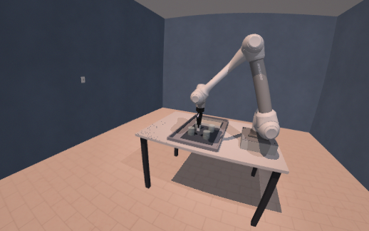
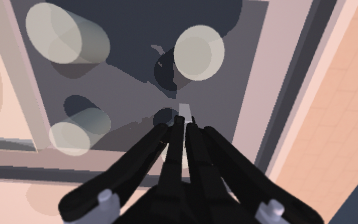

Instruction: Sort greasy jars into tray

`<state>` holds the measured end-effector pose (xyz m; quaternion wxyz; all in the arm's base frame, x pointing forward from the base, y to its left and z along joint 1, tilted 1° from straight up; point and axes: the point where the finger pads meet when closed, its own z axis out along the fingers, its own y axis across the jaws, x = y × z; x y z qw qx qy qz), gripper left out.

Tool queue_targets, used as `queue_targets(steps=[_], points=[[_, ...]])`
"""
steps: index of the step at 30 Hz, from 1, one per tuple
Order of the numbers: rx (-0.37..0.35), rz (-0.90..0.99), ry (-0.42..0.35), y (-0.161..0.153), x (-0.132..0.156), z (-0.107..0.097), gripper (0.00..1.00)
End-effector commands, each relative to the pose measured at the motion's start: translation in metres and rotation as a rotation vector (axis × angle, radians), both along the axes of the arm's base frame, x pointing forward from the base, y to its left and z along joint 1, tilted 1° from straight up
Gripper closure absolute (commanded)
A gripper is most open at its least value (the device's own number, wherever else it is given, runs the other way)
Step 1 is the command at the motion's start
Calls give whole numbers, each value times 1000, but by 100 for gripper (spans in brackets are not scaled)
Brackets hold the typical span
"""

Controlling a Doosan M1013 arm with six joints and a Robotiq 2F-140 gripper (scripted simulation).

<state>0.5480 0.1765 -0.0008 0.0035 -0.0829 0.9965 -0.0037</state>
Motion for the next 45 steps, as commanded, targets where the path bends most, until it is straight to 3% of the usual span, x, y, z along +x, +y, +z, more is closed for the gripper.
queue_targets(steps=[1,3,12,18,20,35,38,45], points=[[0,0,0,0,0,8,100],[0,0,0,0,0,8,100],[0,0,0,1,-1,76,100],[0,0,0,-41,-1,77,100],[0,0,0,-41,-1,77,100],[0,0,0,-165,-4,78,100],[0,0,0,-173,-4,78,100],[0,0,0,-173,-4,44,100]])
